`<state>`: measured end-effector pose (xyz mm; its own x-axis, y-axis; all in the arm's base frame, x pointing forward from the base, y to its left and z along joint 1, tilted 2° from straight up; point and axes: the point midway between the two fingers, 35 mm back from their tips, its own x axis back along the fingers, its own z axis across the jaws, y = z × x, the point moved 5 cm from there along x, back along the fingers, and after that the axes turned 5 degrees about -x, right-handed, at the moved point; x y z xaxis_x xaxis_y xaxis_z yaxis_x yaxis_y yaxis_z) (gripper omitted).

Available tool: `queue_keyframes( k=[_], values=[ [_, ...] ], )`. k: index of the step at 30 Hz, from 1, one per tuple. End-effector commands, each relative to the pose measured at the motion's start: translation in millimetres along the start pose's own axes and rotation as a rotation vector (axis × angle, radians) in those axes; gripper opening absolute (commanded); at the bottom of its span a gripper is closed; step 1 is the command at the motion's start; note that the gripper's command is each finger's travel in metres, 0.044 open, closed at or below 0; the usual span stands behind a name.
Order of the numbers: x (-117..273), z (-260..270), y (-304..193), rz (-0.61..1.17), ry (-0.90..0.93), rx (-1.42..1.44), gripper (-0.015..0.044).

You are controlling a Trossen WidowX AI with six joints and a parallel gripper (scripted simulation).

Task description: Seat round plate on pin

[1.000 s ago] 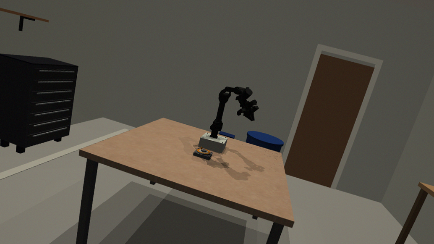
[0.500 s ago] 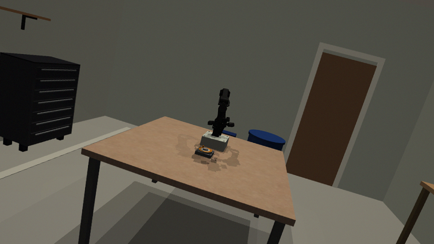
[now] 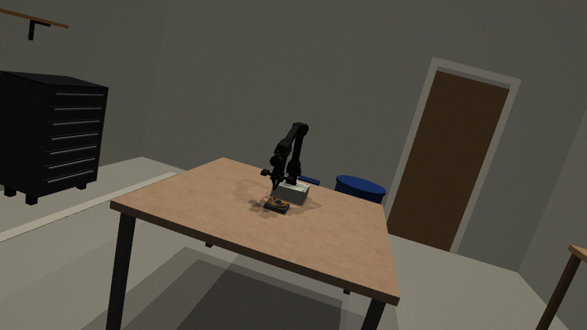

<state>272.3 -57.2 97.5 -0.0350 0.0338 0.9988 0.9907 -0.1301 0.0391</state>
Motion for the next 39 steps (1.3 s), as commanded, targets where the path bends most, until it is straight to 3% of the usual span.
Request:
queue_keyframes(
  k=[1, 7, 39],
  values=[
    [-14, -2, -2, 0.008, -0.008, -0.002, 0.0],
    [-47, -2, -3, 0.009, -0.009, -0.002, 0.0],
    [-49, 17, -26, 0.01, -0.007, -0.002, 0.0]
  ],
)
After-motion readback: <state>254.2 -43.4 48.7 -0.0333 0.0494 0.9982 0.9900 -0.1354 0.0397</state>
